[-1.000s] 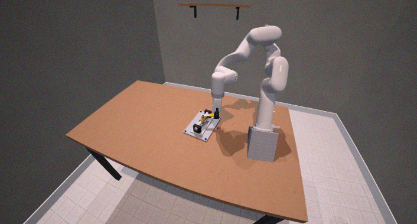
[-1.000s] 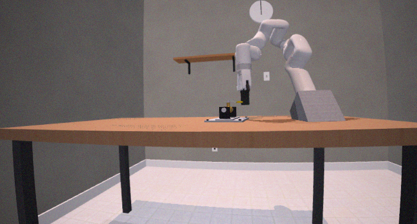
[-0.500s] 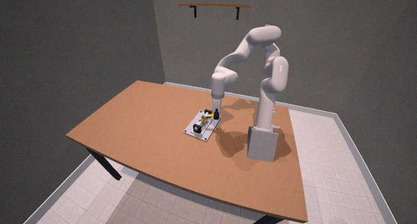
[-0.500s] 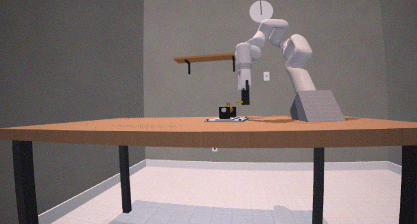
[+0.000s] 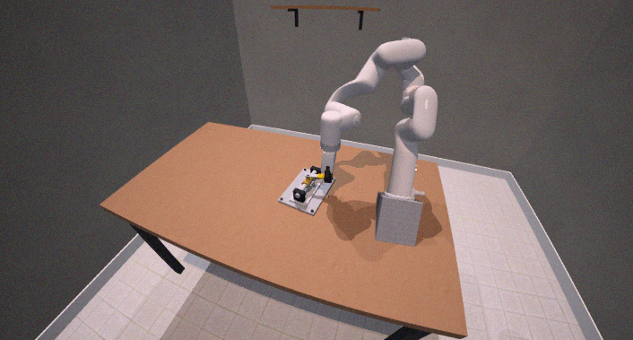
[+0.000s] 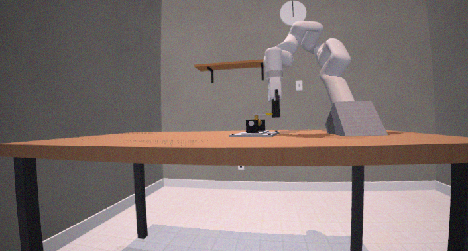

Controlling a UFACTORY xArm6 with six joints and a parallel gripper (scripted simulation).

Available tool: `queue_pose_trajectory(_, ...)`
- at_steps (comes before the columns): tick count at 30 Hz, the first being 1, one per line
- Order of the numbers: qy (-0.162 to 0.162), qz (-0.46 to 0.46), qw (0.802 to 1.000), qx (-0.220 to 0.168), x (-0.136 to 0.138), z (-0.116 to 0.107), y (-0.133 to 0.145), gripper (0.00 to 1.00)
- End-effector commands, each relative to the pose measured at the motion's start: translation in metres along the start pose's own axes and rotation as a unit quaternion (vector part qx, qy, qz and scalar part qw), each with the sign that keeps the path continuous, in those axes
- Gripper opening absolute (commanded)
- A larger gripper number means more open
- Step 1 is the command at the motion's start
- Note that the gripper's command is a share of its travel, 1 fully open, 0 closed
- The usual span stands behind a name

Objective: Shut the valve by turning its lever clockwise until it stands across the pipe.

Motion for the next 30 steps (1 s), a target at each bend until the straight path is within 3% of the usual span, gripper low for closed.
queue_pose_trajectory(1, 0.005, 0.015, 1.0, -0.001, 0.006, -0.001, -0.001, 0.0)
queue_pose_trajectory(30, 0.005, 0.097, 0.995, 0.0, 0.02, -0.001, -0.002, 0.0)
Point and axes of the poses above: the point where the finger pads meet when closed, its own z axis out along the fingers, its own x axis across the jaws, y = z × x, the point moved 1 cm from there along -z, back along the fingers, and after that the axes turned 13 degrees about z, right-handed, at the moved point
